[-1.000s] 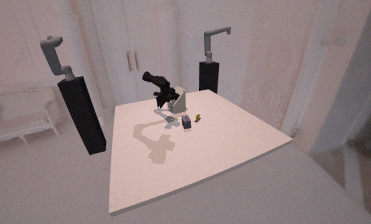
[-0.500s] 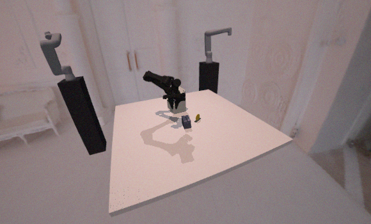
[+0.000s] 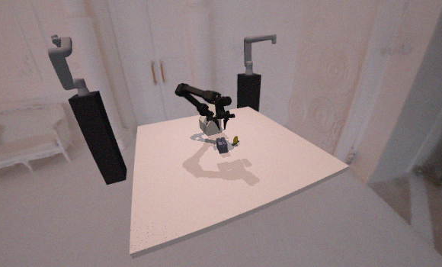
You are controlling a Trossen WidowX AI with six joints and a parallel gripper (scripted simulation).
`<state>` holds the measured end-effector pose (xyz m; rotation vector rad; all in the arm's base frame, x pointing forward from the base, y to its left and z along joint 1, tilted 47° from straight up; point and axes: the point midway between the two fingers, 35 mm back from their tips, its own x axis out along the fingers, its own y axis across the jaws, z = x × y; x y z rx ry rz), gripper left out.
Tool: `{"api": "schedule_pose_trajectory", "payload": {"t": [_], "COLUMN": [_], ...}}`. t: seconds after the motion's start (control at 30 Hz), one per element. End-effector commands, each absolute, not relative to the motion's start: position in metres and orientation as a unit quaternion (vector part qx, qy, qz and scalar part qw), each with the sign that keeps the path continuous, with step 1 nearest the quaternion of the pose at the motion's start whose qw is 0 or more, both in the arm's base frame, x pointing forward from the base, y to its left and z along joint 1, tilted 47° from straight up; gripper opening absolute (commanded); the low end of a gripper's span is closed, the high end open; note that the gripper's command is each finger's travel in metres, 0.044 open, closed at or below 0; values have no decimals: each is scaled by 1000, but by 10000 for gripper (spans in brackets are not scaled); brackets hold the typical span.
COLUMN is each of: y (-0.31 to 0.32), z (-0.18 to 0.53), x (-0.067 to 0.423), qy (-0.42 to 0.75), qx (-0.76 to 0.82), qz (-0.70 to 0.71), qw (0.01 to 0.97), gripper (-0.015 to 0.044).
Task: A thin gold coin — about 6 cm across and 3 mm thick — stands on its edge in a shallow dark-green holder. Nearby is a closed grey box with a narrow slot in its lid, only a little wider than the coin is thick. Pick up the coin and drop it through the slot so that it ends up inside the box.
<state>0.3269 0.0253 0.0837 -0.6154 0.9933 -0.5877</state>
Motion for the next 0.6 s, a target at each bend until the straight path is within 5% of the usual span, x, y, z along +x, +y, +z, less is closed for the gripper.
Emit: {"api": "schedule_pose_trajectory", "payload": {"t": [0.0, 0.57], "y": [56, 83], "z": [18, -52], "x": [311, 280], "qy": [469, 397], "qx": [-97, 105], "qz": [-373, -554], "qw": [795, 724], "gripper": [161, 161]}}
